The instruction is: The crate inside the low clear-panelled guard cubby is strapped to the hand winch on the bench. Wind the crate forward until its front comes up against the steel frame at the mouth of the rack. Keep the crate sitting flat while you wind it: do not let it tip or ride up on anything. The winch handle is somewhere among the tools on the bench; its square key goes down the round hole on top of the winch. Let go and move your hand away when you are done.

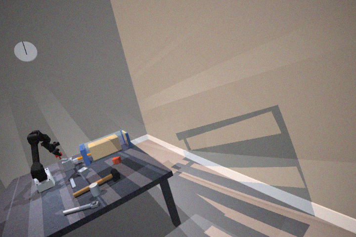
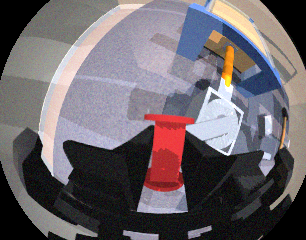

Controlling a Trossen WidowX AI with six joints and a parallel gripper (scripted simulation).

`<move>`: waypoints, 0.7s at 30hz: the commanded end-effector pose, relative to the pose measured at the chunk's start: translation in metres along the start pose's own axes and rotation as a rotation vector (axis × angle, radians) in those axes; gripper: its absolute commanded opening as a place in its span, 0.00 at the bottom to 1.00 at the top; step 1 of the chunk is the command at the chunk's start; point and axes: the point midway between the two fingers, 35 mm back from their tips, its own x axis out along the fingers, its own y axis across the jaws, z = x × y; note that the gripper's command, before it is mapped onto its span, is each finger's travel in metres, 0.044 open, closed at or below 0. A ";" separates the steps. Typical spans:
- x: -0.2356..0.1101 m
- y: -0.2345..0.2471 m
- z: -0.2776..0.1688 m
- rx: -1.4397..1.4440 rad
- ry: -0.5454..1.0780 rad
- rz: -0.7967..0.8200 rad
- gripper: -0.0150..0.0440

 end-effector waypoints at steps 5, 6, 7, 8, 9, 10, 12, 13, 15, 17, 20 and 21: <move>-0.006 -0.007 -0.019 -0.017 0.019 -0.005 0.25; -0.006 -0.008 -0.020 -0.017 0.019 -0.005 0.25; -0.007 -0.009 -0.021 -0.017 0.019 -0.005 0.25; -0.007 -0.009 -0.022 -0.017 0.019 -0.005 0.25; -0.008 -0.010 -0.024 -0.018 0.019 -0.005 0.25; -0.009 -0.011 -0.025 -0.018 0.019 -0.005 0.25; -0.010 -0.013 -0.027 -0.018 0.020 -0.005 0.25; -0.010 -0.014 -0.029 -0.018 0.020 -0.005 0.25; -0.012 -0.016 -0.031 -0.018 0.020 -0.005 0.25; -0.013 -0.018 -0.034 -0.018 0.020 -0.006 0.25; -0.014 -0.021 -0.037 -0.019 0.020 -0.006 0.25; -0.015 -0.022 -0.038 -0.019 0.021 -0.006 0.25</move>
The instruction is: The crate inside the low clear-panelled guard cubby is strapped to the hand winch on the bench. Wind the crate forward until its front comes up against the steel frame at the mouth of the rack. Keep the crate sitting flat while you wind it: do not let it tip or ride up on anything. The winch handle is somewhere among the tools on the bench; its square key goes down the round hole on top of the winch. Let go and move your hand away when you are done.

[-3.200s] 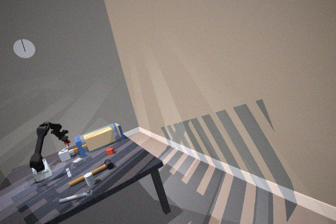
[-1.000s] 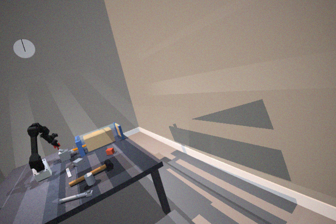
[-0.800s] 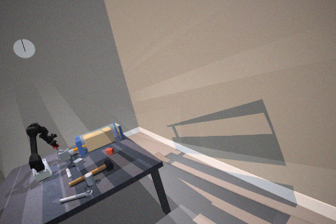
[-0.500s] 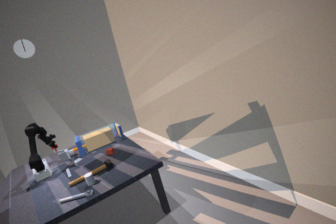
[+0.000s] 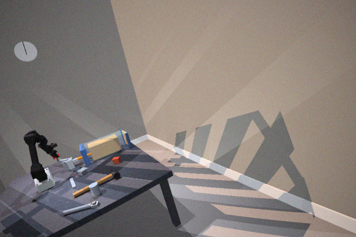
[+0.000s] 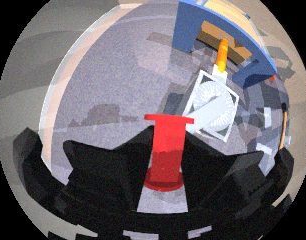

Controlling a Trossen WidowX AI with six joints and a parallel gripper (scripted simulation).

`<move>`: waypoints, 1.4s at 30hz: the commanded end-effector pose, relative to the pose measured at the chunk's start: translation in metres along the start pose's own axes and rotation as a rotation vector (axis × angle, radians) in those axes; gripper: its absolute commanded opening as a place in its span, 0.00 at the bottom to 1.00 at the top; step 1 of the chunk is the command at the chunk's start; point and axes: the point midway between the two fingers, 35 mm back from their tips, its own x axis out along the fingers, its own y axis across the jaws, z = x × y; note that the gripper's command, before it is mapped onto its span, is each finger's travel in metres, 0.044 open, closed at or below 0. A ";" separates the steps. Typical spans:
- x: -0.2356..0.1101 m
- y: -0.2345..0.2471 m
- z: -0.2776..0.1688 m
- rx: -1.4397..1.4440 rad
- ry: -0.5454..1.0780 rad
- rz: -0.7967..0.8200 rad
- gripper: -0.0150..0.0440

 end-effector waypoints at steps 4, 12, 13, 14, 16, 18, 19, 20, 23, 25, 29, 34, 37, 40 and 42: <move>-0.004 -0.013 -0.016 -0.019 0.019 -0.014 0.25; -0.008 -0.023 -0.023 -0.019 0.019 -0.015 0.25; -0.008 -0.024 -0.024 -0.019 0.020 -0.015 0.25; -0.008 -0.025 -0.025 -0.020 0.020 -0.015 0.25; -0.009 -0.028 -0.026 -0.020 0.020 -0.015 0.25; -0.010 -0.031 -0.028 -0.020 0.020 -0.015 0.25; -0.010 -0.032 -0.028 -0.020 0.020 -0.015 0.25; -0.011 -0.034 -0.029 -0.020 0.020 -0.015 0.25; -0.012 -0.038 -0.031 -0.020 0.020 -0.016 0.25; -0.012 -0.041 -0.032 -0.020 0.020 -0.016 0.25; -0.013 -0.047 -0.034 -0.021 0.020 -0.016 0.25; -0.014 -0.055 -0.037 -0.021 0.021 -0.017 0.25; -0.015 -0.059 -0.037 -0.021 0.021 -0.017 0.25; -0.015 -0.065 -0.038 -0.021 0.021 -0.018 0.25; -0.016 -0.075 -0.039 -0.021 0.021 -0.019 0.25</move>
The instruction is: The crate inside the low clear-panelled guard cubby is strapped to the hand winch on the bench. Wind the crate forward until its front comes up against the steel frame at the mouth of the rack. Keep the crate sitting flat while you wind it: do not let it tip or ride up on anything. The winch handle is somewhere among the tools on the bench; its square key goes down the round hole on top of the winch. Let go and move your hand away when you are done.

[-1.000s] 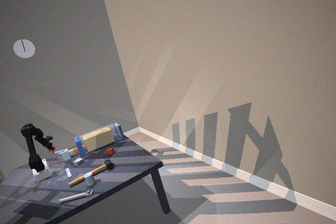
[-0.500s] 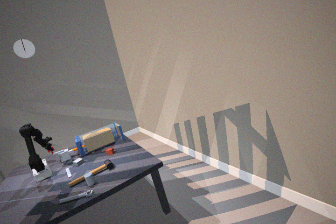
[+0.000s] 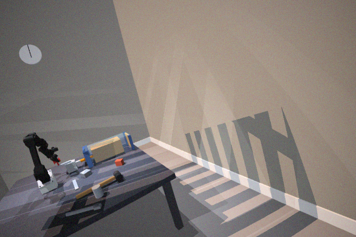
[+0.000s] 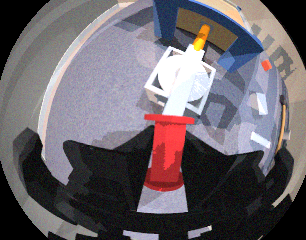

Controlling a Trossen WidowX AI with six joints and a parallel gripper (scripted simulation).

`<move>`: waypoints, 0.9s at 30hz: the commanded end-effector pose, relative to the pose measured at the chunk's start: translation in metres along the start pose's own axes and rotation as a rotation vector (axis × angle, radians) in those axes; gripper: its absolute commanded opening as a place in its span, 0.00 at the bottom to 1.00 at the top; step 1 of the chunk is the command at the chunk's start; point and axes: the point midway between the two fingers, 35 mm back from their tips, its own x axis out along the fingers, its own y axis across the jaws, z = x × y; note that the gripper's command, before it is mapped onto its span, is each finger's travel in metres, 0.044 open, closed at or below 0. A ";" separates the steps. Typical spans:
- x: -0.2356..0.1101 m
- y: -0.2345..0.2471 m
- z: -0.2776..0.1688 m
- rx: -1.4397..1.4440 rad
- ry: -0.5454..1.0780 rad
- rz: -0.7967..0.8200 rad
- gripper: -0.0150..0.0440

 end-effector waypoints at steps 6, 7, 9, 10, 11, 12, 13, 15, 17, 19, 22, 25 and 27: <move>0.001 -0.035 -0.003 -0.013 0.006 -0.027 0.25; 0.001 -0.037 -0.003 -0.013 0.006 -0.027 0.25; 0.001 -0.040 -0.003 -0.013 0.006 -0.028 0.25; 0.001 -0.042 -0.002 -0.013 0.006 -0.028 0.25; 0.001 -0.043 -0.002 -0.013 0.006 -0.028 0.25; 0.001 -0.045 -0.002 -0.013 0.006 -0.028 0.25; 0.002 -0.046 -0.002 -0.013 0.006 -0.028 0.25; 0.002 -0.050 -0.001 -0.013 0.006 -0.028 0.25; 0.002 -0.053 0.000 -0.013 0.006 -0.029 0.25; 0.002 -0.056 0.001 -0.013 0.006 -0.029 0.25; 0.003 -0.061 0.003 -0.013 0.006 -0.030 0.25; 0.004 -0.065 0.004 -0.013 0.006 -0.030 0.25; 0.004 -0.068 0.005 -0.013 0.006 -0.030 0.25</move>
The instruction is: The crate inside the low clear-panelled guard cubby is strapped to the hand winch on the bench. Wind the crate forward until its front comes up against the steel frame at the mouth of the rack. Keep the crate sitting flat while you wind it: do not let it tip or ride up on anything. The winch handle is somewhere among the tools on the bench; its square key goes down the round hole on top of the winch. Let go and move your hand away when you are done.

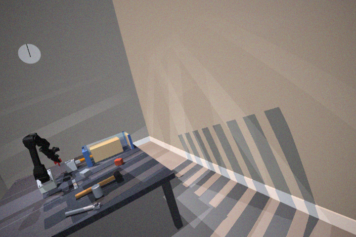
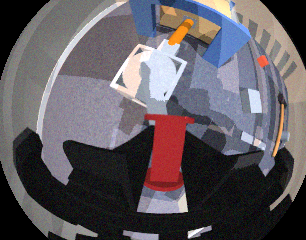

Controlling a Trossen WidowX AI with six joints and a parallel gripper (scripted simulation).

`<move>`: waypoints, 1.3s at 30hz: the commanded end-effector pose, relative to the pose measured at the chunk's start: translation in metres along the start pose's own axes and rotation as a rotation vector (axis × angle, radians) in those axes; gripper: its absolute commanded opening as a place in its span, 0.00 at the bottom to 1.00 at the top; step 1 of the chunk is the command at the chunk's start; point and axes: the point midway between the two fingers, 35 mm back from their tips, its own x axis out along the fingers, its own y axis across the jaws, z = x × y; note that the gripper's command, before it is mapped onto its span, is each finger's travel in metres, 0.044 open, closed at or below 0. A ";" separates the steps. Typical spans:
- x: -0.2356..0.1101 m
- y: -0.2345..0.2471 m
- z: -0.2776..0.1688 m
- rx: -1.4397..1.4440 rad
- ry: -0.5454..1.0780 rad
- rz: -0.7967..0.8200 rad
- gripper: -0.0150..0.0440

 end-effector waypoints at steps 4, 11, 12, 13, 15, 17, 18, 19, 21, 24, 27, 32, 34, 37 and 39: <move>0.005 -0.018 0.006 -0.002 -0.011 -0.031 0.25; 0.008 -0.029 0.012 -0.002 -0.011 -0.032 0.25; 0.008 -0.030 0.013 -0.002 -0.011 -0.032 0.25; 0.008 -0.031 0.014 -0.002 -0.011 -0.032 0.25; 0.009 -0.034 0.016 -0.002 -0.011 -0.032 0.25; 0.010 -0.036 0.018 -0.002 -0.011 -0.032 0.25; 0.010 -0.037 0.019 -0.002 -0.011 -0.033 0.25; 0.011 -0.039 0.020 -0.002 -0.011 -0.033 0.25; 0.012 -0.041 0.022 -0.002 -0.011 -0.033 0.25; 0.013 -0.045 0.025 -0.002 -0.012 -0.033 0.25; 0.015 -0.048 0.029 -0.002 -0.012 -0.034 0.25; 0.017 -0.053 0.035 -0.001 -0.012 -0.034 0.25; 0.018 -0.055 0.037 -0.001 -0.012 -0.035 0.25; 0.020 -0.058 0.041 -0.001 -0.012 -0.035 0.25; 0.021 -0.060 0.044 -0.001 -0.012 -0.035 0.25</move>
